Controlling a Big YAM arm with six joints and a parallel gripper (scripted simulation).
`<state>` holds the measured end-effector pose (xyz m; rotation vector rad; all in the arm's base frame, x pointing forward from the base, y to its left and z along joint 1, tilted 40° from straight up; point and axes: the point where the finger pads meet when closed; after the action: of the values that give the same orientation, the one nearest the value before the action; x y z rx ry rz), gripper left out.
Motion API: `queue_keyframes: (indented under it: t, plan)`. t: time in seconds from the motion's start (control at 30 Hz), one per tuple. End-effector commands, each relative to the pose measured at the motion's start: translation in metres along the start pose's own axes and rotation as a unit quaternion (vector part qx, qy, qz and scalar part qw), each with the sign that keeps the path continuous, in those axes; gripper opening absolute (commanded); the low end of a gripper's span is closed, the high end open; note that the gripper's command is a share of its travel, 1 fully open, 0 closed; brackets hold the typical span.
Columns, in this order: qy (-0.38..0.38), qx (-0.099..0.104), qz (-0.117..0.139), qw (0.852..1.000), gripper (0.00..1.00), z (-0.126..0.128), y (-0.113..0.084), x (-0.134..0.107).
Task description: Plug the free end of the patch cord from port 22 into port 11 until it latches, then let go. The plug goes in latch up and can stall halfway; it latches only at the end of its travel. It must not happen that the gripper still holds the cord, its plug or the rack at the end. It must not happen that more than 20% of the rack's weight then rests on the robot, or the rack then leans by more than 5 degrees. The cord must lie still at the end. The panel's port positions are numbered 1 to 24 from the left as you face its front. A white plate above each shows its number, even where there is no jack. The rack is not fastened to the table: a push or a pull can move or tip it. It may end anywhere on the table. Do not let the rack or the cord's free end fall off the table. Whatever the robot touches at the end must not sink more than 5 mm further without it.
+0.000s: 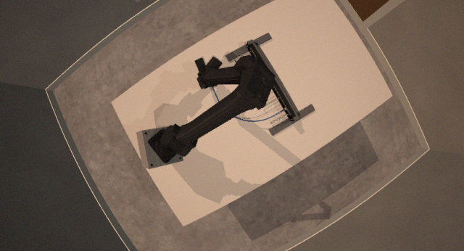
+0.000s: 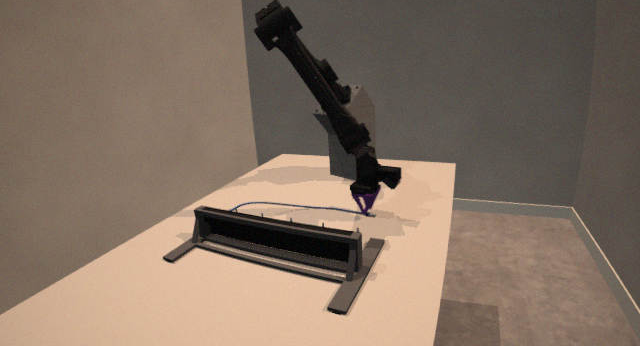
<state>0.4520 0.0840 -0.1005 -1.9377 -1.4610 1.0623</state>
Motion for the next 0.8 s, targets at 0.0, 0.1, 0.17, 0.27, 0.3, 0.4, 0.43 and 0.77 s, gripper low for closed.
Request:
queue_keyframes:
  t: [0.0, 0.1, 0.17, 0.27, 0.3, 0.4, 0.43, 0.77]
  plan:
    - [-0.002, -0.004, -0.005, 1.0, 0.36, 0.0014, -0.0011, 0.0077]
    - [-0.001, -0.004, -0.004, 1.0, 0.36, 0.0006, -0.0005, 0.0074]
    - [-0.001, -0.004, -0.004, 1.0, 0.36, 0.0, -0.0001, 0.0073]
    - [0.0, -0.005, -0.004, 1.0, 0.36, -0.0008, 0.0004, 0.0071]
    - [0.0, -0.005, -0.004, 1.0, 0.36, -0.001, 0.0004, 0.007]
    - [0.0, -0.005, -0.004, 1.0, 0.36, -0.0013, 0.0004, 0.007]
    - [0.0, -0.005, -0.004, 1.0, 0.36, -0.0017, 0.0004, 0.0069]
    - [0.0, -0.003, -0.002, 1.0, 0.36, 0.0006, 0.0022, 0.0046]
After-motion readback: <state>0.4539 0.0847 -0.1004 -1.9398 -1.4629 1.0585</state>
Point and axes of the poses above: the point where the finger pads meet when closed, its own y axis out along the fingers, its own z axis across the jaws, x = y × z, and after that the axes turned 13 degrees about -y, right-handed
